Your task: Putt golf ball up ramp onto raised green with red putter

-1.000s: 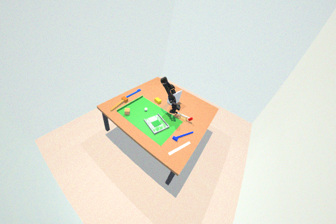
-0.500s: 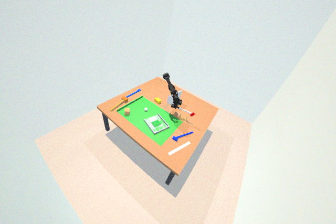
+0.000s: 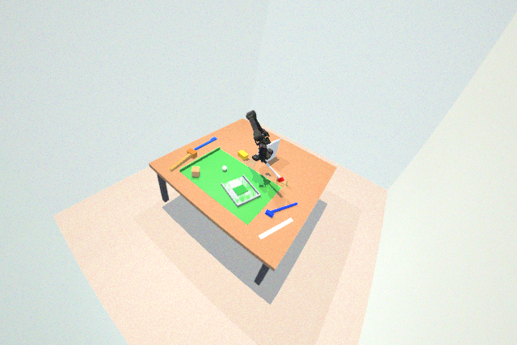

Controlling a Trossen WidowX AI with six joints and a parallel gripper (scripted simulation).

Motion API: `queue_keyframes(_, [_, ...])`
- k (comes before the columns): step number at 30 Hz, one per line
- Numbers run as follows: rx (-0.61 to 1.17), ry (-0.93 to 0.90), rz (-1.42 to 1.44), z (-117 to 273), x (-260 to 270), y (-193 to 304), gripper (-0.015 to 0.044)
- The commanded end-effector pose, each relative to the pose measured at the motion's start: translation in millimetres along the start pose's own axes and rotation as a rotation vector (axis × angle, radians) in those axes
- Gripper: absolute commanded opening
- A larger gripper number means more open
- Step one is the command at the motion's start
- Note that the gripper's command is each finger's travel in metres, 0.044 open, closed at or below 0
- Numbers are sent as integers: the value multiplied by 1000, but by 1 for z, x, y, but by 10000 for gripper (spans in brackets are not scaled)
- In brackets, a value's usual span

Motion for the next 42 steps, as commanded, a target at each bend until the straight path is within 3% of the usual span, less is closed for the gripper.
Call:
queue_keyframes(1, [6,6,-170,15,-18,14,0])
queue_keyframes(33, [154,107,-1540,100,-103,192,0])
queue_keyframes(42, [165,117,-1603,101,-104,202,0])
Point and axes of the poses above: the point midway between the two fingers, 35 mm back from their tips, its own z axis back along the fingers, its own x axis across the jaws, y = z × x, the point moved 9 cm from there along z, back along the fingers, and after that the axes turned 14 degrees about -z, right-handed, at the moved point
